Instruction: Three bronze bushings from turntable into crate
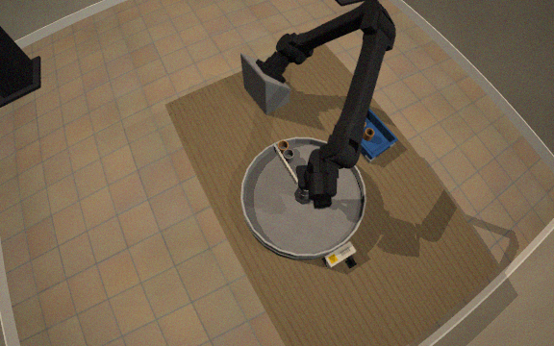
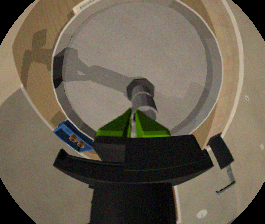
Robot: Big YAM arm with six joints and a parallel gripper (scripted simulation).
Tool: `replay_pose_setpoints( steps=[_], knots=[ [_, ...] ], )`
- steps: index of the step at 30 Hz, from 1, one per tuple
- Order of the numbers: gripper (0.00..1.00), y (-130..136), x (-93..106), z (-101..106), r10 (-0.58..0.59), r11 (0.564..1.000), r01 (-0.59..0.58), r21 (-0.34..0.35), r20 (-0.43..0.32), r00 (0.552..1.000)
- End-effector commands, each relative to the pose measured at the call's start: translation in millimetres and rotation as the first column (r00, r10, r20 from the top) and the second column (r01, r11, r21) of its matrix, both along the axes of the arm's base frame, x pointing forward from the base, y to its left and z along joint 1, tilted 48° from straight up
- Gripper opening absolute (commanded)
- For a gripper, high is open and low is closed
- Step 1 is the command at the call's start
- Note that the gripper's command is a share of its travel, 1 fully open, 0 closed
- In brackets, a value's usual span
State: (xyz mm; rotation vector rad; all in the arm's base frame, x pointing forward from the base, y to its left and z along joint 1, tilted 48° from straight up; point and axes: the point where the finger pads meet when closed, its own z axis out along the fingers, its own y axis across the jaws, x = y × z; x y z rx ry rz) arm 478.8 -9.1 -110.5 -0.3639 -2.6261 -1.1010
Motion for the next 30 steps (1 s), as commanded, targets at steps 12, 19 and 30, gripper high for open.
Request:
replay_pose_setpoints(
  steps=[12,19,30],
  knots=[
    [0.00,2,12.4,4,0.000,1.000,0.000,-0.010,0.027,1.000],
    [0.00,6,4.3,-3,-0.001,1.000,0.001,-0.004,0.005,1.000],
    [0.00,8,1.1,-8,-0.001,1.000,0.001,-0.001,-0.006,1.000]
  ],
)
